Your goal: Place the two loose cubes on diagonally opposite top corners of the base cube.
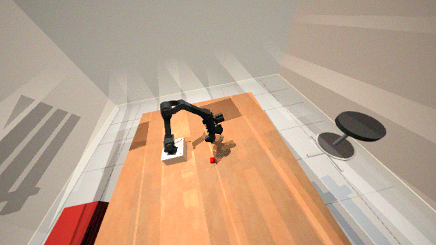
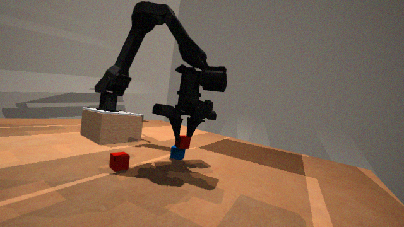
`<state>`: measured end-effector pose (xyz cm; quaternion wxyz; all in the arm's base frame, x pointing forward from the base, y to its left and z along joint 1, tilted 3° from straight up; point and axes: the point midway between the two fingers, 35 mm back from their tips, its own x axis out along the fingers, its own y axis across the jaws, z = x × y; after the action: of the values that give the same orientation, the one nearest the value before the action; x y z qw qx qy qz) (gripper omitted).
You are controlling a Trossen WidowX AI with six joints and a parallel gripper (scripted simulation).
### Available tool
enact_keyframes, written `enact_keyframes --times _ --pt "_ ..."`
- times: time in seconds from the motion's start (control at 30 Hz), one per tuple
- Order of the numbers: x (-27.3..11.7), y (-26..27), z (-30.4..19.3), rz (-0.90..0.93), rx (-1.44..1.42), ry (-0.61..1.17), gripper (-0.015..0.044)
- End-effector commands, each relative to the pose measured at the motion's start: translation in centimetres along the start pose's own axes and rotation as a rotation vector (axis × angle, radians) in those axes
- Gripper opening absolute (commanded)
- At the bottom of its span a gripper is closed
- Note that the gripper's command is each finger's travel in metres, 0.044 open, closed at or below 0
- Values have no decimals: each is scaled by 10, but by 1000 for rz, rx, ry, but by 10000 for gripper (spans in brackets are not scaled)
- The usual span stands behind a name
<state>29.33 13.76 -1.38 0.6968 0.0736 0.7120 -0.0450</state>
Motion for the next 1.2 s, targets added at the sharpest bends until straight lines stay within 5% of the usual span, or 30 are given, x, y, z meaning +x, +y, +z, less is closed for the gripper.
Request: enact_keyframes --times 0.0,0.53,0.67,1.17 --pt "2 0 -1 2 1 4 105" --pt "2 0 -1 2 1 4 105" --pt "2 0 -1 2 1 4 205" --pt "-15 0 0 -1 0 1 205"
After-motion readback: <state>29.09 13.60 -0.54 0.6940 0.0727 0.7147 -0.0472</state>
